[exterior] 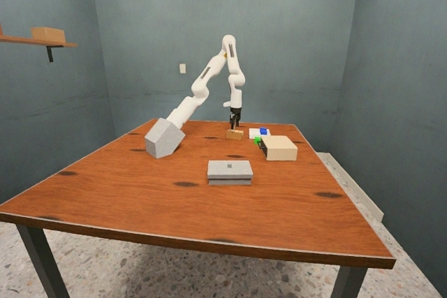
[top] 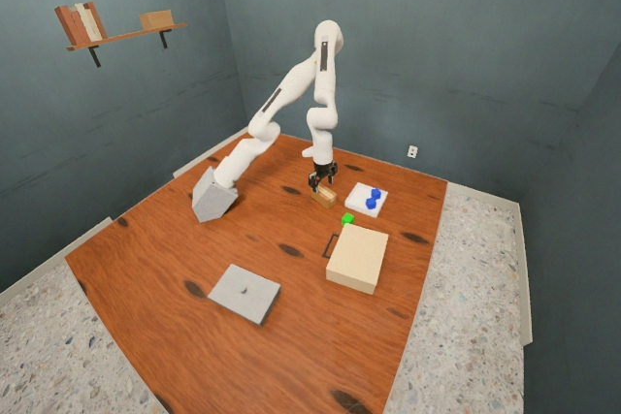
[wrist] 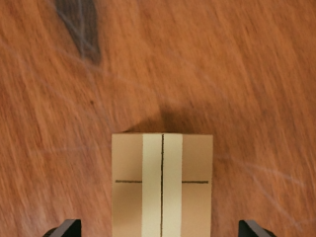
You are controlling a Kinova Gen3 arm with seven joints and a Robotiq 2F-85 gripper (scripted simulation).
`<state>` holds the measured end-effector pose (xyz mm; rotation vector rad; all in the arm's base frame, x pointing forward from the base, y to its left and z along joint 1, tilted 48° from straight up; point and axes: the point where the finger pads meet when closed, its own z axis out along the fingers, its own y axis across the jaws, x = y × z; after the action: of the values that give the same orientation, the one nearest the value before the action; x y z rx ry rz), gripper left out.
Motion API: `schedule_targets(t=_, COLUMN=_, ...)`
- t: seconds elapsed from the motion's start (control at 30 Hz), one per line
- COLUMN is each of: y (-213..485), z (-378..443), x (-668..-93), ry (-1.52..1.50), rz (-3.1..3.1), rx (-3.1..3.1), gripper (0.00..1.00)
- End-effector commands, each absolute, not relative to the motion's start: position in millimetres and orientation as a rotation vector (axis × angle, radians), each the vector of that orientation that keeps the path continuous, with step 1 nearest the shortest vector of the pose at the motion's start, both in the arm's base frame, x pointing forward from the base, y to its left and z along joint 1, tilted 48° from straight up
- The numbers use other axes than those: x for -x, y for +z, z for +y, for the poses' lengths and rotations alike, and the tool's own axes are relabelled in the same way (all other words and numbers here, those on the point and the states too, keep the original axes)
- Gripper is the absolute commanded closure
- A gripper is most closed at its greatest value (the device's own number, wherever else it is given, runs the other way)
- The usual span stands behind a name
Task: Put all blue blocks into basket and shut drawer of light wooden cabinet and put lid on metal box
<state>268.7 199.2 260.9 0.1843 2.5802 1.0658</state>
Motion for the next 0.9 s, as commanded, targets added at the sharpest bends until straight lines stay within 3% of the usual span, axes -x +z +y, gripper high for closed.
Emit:
schedule_targets(t=0.0, y=260.6, z=197.0, x=-270.7, ry=1.057, rz=2.578, rx=-0.177, gripper=0.07)
schedule_targets(t=0.87, y=261.9, z=197.7, x=-272.2, ry=1.058, rz=2.577, rx=-0.179, gripper=0.07)
